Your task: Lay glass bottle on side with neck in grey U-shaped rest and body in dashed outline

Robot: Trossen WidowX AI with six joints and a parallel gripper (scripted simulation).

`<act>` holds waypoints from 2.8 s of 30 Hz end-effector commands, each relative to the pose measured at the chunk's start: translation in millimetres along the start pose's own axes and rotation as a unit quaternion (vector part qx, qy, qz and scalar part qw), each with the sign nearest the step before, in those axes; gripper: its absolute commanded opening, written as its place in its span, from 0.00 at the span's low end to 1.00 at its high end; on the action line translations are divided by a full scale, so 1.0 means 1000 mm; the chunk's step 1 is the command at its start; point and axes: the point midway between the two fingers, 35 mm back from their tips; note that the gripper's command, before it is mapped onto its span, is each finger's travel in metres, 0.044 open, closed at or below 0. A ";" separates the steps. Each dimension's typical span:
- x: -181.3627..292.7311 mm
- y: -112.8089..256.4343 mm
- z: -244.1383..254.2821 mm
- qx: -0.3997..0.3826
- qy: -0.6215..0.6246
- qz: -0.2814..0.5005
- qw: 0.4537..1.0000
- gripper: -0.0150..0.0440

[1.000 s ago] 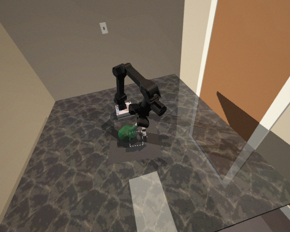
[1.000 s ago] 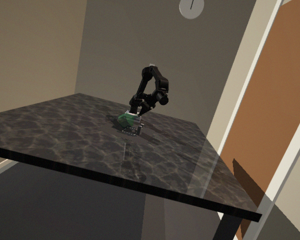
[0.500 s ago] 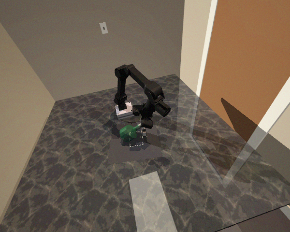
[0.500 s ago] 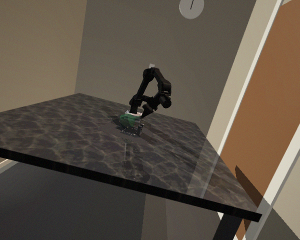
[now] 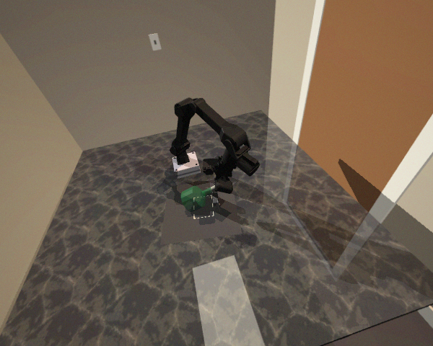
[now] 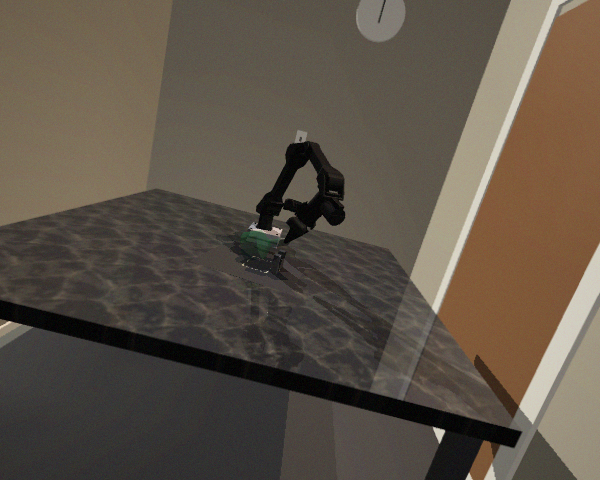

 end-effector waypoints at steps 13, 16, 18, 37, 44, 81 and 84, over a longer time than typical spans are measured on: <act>0.010 -0.006 -0.002 -0.001 0.002 0.000 1.000 0.43; 0.012 -0.007 -0.003 -0.002 0.003 0.000 1.000 0.43; 0.013 -0.008 -0.003 -0.002 0.004 0.001 1.000 0.43; 0.023 -0.013 -0.006 -0.006 0.010 0.002 1.000 0.43; 0.027 -0.016 -0.007 -0.006 0.012 0.003 1.000 0.43; 0.038 -0.025 -0.011 -0.011 0.018 0.009 1.000 0.43; 0.038 -0.026 -0.011 -0.011 0.018 0.010 1.000 0.43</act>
Point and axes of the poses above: the point midway between the two fingers, 35 mm back from their tips, its own y axis back along the fingers, its own z axis across the jaws, x = y × z, and after that the axes turned 11 degrees about -y, right-handed
